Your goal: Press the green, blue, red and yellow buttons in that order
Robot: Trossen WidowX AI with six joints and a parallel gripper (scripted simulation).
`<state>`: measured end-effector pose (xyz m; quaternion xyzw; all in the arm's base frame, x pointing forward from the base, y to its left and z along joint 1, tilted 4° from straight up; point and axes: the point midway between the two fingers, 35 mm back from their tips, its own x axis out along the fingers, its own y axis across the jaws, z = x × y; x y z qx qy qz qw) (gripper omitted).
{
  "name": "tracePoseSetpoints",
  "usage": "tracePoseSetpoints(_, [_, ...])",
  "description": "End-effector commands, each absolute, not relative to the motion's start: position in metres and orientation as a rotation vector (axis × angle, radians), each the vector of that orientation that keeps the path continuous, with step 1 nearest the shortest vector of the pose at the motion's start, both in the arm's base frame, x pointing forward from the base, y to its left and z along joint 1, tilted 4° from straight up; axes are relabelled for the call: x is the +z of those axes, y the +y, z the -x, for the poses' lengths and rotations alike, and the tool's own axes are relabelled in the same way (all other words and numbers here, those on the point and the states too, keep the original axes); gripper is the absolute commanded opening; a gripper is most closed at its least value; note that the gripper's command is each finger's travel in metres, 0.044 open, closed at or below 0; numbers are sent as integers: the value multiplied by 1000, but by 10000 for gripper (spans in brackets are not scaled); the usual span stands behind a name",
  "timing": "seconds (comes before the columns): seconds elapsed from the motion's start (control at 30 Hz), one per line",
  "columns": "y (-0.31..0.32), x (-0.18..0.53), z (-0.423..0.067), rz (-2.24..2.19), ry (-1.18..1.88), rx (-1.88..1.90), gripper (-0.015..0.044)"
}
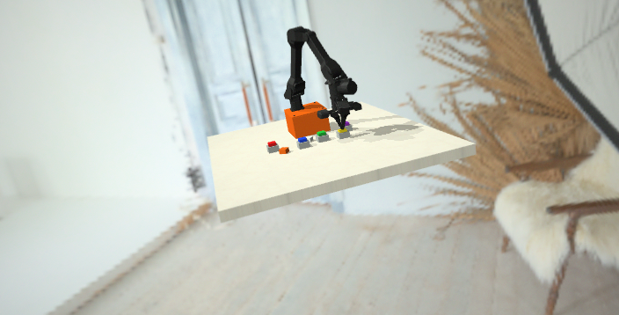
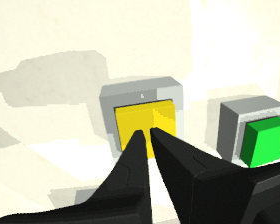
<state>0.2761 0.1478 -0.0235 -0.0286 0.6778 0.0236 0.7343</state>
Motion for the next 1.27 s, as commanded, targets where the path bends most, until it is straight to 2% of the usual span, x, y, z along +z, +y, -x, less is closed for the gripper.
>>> tracePoseSetpoints(0.0, [147,-26,-276,68,1489,49,20])
tracePoseSetpoints(0.53, [147,-26,-276,68,1489,49,20])
tracePoseSetpoints(0.77, [147,7,-274,67,1489,49,20])
tracePoseSetpoints(1.0, [214,58,-230,63,1492,54,204])
tracePoseSetpoints(1.2, [221,64,-223,62,1492,54,361])
tracePoseSetpoints(1.23, [221,64,-223,62,1492,54,361])
